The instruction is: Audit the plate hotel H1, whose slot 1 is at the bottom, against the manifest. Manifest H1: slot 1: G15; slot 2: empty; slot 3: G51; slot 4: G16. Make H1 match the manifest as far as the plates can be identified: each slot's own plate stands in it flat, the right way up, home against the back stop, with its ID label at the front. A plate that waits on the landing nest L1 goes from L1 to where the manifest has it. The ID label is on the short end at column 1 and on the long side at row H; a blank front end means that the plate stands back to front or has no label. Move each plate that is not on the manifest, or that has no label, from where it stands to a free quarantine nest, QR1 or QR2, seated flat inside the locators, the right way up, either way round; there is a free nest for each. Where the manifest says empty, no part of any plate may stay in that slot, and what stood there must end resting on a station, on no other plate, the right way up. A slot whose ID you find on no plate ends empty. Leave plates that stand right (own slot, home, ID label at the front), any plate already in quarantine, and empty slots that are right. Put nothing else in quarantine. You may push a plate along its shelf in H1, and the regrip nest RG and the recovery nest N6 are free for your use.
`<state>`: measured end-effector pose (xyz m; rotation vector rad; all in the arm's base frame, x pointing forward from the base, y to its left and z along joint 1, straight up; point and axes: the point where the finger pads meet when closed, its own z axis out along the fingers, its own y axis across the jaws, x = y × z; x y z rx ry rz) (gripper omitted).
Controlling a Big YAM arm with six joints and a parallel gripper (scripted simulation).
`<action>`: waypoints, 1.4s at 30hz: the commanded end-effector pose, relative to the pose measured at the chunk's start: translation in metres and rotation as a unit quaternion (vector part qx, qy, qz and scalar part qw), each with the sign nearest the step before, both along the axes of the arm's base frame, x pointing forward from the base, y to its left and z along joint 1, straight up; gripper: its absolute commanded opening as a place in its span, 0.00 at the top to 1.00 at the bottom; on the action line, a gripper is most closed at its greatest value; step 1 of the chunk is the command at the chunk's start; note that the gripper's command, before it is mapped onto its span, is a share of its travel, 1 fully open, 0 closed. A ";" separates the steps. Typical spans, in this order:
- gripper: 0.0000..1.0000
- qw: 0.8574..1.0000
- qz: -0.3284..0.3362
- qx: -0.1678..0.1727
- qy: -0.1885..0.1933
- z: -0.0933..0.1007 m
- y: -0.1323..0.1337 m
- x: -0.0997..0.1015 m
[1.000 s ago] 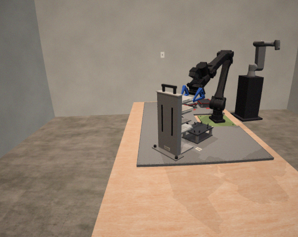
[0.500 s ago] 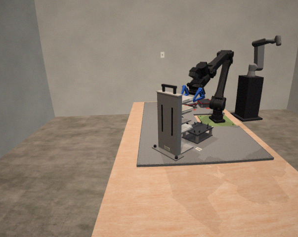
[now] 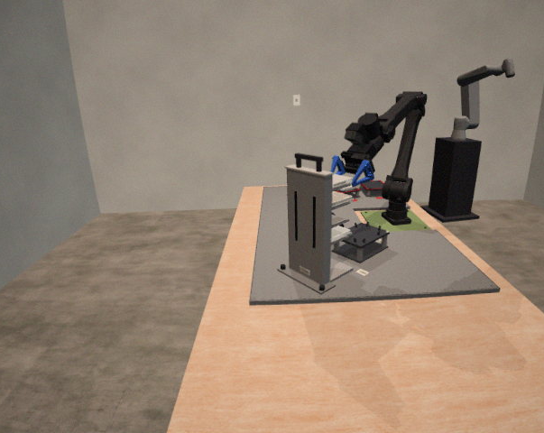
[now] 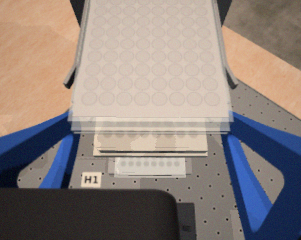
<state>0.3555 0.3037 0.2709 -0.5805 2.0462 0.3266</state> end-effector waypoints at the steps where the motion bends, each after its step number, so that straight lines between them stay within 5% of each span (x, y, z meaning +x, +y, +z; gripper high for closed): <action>1: 0.14 0.999 -0.003 0.036 -0.040 0.060 0.007 0.015; 7: 0.14 0.998 0.002 0.041 -0.040 0.064 0.007 0.002; 13: 0.14 1.000 0.002 0.010 -0.006 0.014 0.000 -0.010; 20: 0.14 0.999 0.001 0.026 -0.020 0.035 -0.005 -0.017; 29: 0.14 1.000 0.001 0.018 -0.013 0.023 -0.013 -0.027; 30: 0.14 0.999 0.003 0.040 -0.036 0.057 -0.006 -0.021; 33: 0.14 1.000 0.001 0.017 -0.012 0.022 -0.016 -0.032; 42: 0.14 1.000 0.001 0.017 -0.012 0.022 -0.022 -0.042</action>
